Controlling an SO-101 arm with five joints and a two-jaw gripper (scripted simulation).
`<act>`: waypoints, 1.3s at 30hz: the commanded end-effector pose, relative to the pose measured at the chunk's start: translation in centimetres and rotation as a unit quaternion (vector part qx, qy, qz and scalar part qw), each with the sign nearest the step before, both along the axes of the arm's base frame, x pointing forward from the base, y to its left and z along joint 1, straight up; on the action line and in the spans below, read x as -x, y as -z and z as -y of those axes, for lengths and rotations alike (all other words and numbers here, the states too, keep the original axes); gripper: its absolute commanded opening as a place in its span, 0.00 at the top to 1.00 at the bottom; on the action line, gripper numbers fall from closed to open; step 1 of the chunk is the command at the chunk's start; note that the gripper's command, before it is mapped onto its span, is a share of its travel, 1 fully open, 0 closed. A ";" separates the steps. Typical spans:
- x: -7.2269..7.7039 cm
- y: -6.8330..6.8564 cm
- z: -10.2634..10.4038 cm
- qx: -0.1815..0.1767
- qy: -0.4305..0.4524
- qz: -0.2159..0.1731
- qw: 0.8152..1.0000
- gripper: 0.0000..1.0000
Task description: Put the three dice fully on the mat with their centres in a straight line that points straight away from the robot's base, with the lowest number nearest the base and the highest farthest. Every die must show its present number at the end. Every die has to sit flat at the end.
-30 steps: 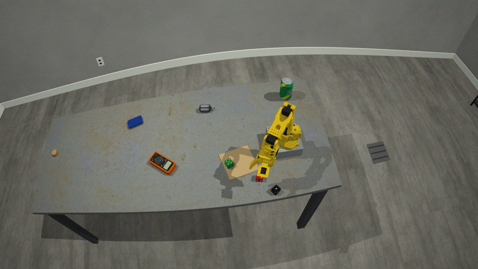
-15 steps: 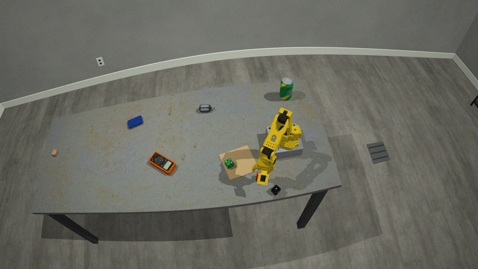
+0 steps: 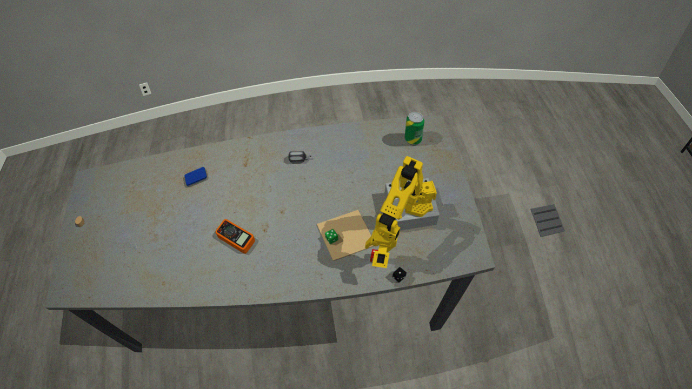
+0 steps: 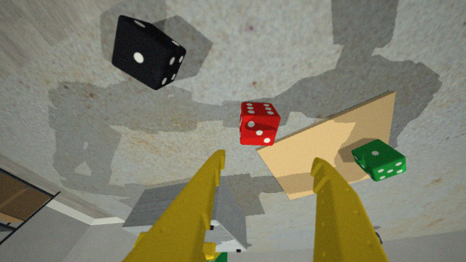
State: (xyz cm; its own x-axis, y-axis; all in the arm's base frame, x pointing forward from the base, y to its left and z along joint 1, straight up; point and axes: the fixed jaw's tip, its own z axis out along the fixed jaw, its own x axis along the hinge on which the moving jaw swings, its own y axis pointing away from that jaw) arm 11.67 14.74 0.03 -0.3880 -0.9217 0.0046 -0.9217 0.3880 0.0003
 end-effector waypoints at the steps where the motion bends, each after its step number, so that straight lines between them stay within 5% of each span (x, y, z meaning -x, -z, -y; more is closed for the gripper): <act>1: 0.4 0.5 0.2 0.009 -0.008 -0.008 1.000 0.65; 23: 0.4 1.4 0.2 0.009 -0.008 -0.008 1.000 0.65; 39: 0.5 4.0 0.2 0.009 -0.008 -0.008 1.000 0.65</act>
State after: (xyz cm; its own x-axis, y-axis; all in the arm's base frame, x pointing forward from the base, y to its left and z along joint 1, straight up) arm 11.56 14.62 -3.43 -0.3874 -0.9218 0.0161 -0.9219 0.3875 0.0039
